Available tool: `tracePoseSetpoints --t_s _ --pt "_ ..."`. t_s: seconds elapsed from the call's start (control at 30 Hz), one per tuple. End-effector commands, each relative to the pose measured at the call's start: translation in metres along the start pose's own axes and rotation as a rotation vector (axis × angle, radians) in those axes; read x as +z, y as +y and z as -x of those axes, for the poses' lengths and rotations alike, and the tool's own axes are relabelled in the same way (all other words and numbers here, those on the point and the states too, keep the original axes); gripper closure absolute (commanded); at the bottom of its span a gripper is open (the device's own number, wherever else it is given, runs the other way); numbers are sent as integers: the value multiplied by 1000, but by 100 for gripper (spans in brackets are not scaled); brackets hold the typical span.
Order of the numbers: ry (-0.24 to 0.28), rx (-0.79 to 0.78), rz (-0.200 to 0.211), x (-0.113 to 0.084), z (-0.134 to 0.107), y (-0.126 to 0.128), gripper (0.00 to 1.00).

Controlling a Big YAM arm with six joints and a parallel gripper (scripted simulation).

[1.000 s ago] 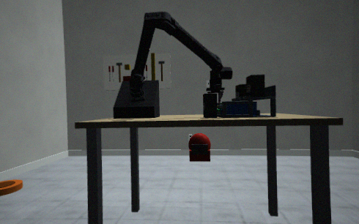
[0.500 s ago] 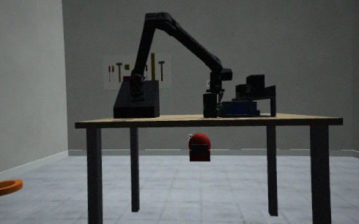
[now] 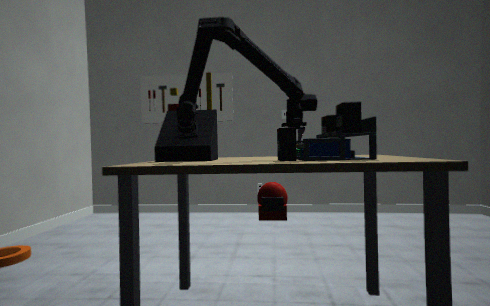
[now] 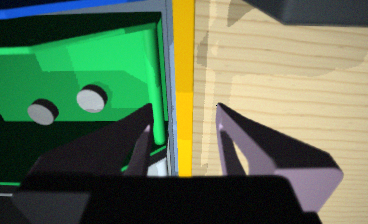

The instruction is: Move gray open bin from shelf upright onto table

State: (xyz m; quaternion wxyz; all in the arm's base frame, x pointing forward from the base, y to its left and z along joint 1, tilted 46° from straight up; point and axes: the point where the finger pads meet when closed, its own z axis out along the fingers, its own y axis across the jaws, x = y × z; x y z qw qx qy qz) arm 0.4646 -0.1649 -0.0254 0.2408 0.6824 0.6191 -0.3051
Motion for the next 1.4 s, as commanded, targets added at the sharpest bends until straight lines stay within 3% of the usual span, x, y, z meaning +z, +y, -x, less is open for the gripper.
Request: tracePoseSetpoints --t_s 0.0,1.33,1.37 --pt "-3 -9 -8 8 -2 0 57" --pt "-3 -10 -10 8 -2 0 57" --pt "-3 -10 -10 8 -2 0 100"
